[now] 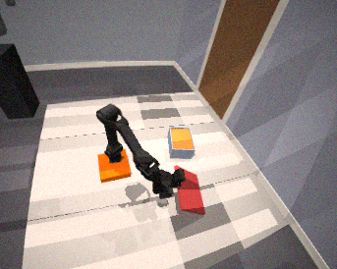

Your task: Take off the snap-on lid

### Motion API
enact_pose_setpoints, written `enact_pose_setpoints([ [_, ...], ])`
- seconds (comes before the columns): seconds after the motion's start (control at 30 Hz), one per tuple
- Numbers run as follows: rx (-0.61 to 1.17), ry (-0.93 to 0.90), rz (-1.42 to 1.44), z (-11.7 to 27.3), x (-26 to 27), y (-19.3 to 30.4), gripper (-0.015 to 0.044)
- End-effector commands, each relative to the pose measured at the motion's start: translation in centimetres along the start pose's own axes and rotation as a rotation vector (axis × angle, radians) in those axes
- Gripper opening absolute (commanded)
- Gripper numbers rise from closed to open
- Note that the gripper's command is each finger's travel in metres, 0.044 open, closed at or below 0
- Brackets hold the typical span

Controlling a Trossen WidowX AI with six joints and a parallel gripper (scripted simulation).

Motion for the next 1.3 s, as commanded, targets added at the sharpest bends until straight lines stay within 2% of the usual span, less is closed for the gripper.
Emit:
enact_pose_setpoints([
  [0.0, 0.009, 0.034, -0.011, -0.6, -1.3, 0.2, 0.0],
  [1.27, 0.009, 0.034, -0.011, -2.5, -3.8, 0.0, 0.0],
])
Point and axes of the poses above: the point midway between the two fingers, 35 mm back from their tips, its own z axis back along the fingers, its own x axis across the jaws, y = z × x, the point moved 7 cm from there along z, back along the fingers, and after that the axes turned 7 degrees about -z, right-handed, at the moved point
